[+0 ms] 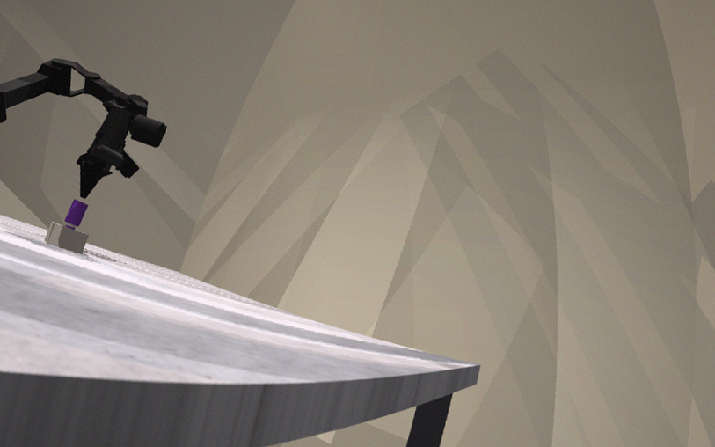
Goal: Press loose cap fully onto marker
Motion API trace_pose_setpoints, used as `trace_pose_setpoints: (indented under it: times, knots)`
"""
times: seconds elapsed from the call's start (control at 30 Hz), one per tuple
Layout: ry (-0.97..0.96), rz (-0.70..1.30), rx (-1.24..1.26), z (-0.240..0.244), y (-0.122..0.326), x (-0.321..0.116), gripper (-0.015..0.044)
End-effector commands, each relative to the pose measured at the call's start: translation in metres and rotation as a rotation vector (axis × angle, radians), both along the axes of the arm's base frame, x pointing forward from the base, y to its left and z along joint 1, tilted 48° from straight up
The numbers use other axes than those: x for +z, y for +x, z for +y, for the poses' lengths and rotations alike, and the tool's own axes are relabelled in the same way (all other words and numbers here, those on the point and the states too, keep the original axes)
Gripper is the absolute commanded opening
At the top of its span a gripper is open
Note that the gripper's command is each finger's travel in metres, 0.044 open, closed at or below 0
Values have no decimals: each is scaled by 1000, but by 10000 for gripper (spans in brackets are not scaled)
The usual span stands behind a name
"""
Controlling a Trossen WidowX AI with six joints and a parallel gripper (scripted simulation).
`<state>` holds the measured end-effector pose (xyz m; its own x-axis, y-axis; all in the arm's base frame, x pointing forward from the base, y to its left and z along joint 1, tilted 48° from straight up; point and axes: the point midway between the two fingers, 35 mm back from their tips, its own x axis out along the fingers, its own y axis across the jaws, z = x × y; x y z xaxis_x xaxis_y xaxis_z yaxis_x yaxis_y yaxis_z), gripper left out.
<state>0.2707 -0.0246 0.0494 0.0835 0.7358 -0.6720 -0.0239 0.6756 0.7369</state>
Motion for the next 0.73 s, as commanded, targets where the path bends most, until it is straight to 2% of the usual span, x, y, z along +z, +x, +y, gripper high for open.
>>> trace_pose_setpoints:
  times: [0.0,0.1,0.27,0.7]
  knots:
    - [-14,-6,-8,-35,1,26,0]
    - [-10,-6,-7,-60,-6,50,0]
    - [-10,-6,-6,-61,-6,52,0]
    - [-10,-6,-6,-61,-6,52,341]
